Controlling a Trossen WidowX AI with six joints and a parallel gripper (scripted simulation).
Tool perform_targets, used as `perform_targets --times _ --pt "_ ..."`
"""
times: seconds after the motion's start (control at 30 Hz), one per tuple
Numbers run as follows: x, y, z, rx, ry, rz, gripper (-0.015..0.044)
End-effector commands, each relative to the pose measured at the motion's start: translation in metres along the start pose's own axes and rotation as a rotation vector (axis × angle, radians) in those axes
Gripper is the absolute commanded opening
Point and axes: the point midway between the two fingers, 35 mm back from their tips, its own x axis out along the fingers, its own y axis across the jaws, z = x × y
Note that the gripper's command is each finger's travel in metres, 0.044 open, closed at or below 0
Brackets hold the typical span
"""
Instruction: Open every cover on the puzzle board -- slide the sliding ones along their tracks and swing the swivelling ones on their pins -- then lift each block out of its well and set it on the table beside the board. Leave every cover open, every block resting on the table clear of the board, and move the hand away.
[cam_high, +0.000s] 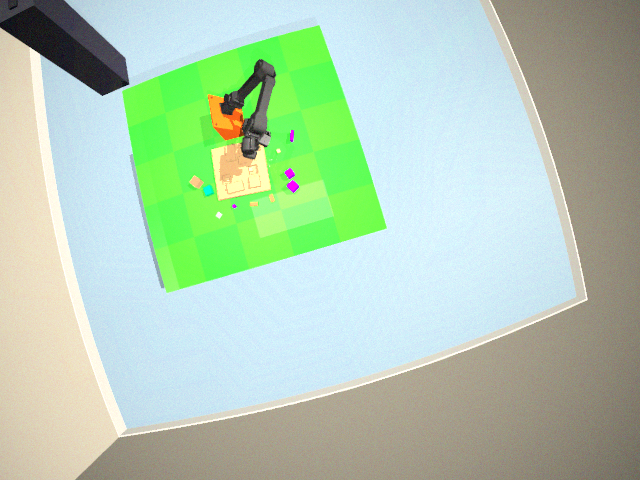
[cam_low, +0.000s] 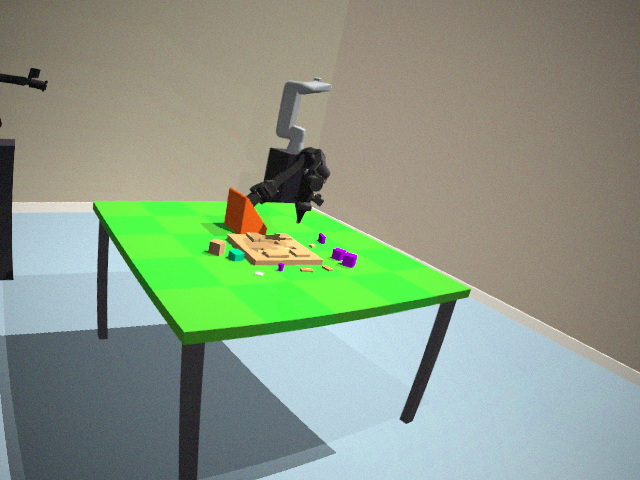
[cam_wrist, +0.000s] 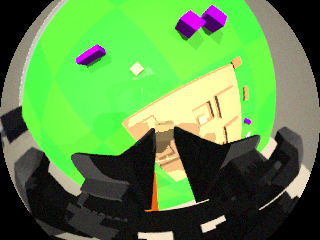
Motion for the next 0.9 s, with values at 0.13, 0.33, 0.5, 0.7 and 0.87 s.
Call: perform_targets --times 0.13,0.33,0.5,0.7,0.87 --pt "-0.002 0.024 0.019 -0.003 -0.008 -0.001 0.008" --pt "-0.002 0.044 0.032 -0.004 -0.014 0.003 0.008" --pt "-0.003 0.062 0.041 -0.005 -0.02 0.008 0.008" --pt "-0.005 0.084 0.05 -0.006 -0.03 0.017 0.008" --pt "-0.004 0.089 0.052 -0.006 -0.032 0.019 0.008"
